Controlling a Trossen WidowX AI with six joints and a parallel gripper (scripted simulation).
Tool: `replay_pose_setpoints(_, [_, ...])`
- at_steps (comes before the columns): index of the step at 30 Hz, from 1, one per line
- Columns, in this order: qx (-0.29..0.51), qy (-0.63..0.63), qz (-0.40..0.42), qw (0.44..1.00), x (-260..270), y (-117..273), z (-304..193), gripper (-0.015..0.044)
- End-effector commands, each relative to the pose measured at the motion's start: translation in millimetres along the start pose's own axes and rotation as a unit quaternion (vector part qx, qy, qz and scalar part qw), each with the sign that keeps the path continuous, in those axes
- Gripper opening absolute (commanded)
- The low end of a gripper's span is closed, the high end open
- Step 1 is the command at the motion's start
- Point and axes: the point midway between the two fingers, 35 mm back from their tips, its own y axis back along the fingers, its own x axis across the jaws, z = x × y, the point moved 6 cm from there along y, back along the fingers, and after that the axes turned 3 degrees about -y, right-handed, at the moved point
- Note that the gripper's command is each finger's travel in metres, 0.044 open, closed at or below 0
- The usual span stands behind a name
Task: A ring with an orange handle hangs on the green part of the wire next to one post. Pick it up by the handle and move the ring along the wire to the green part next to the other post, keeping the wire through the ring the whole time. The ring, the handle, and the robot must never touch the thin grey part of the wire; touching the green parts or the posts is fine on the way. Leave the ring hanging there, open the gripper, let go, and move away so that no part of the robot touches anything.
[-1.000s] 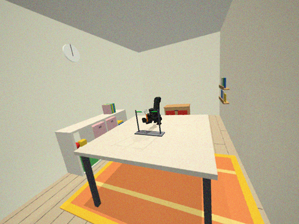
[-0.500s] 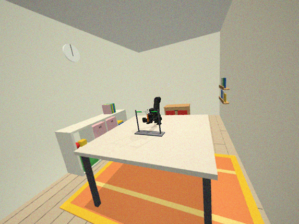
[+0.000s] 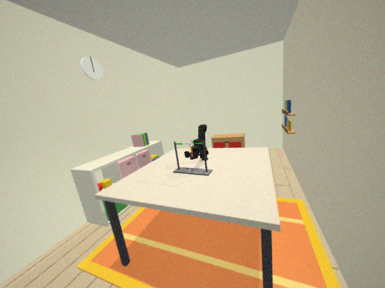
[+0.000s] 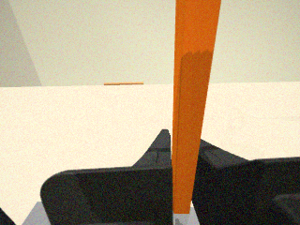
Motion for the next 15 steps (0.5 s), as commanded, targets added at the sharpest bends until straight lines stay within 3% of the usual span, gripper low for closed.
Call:
replay_pose_setpoints(1, [-0.001, -0.007, -0.003, 1.000, 5.6, -0.2, 0.0, -0.0150])
replay_pose_setpoints(15, [-0.001, -0.021, -0.008, 1.000, 23.2, -1.2, 0.0, -0.0150])
